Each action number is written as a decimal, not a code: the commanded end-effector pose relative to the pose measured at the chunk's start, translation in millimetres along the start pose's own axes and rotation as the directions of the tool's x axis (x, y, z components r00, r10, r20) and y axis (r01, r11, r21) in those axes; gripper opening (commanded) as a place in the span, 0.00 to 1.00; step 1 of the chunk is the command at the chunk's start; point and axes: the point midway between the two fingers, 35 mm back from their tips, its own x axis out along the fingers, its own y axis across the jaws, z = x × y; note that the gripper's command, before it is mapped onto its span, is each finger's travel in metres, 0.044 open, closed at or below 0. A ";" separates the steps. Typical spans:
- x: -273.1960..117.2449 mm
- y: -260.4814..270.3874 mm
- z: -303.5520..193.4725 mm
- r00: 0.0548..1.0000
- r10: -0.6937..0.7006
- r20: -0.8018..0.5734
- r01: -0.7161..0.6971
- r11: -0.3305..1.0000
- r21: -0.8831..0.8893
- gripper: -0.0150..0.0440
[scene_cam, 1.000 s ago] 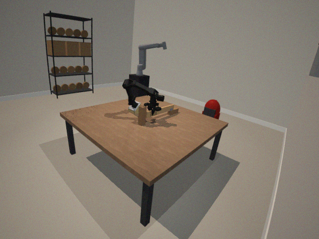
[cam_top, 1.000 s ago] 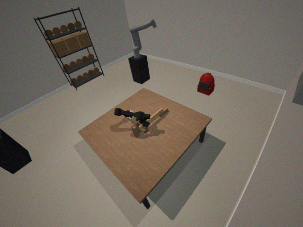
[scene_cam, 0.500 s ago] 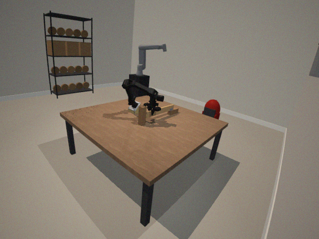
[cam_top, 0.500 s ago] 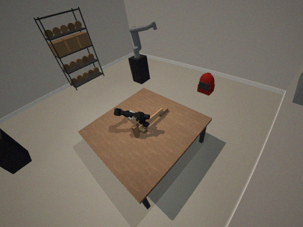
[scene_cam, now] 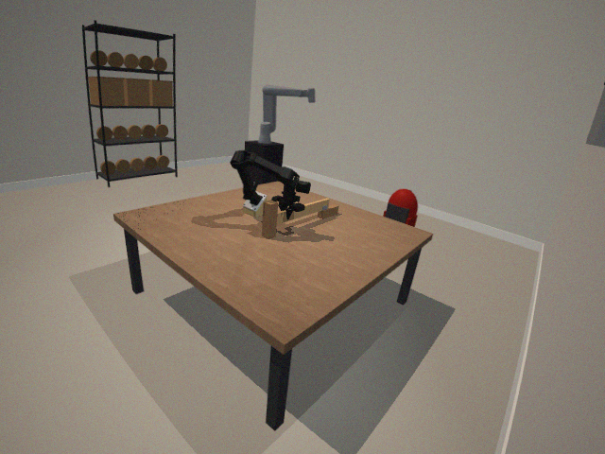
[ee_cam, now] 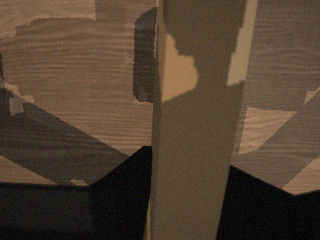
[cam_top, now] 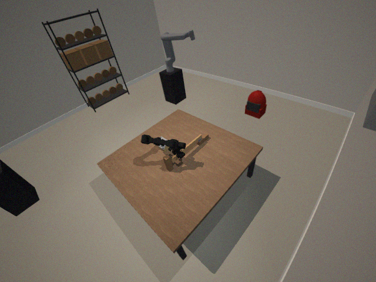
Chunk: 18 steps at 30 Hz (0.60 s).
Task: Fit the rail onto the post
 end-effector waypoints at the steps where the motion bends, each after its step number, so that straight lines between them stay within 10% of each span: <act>1: -1.0 -0.6 -1.7 1.000 -0.005 -0.004 0.005 1.000 -0.002 0.25; 18: -2.5 -0.8 -6.8 1.000 -0.005 -0.004 0.005 1.000 -0.002 0.25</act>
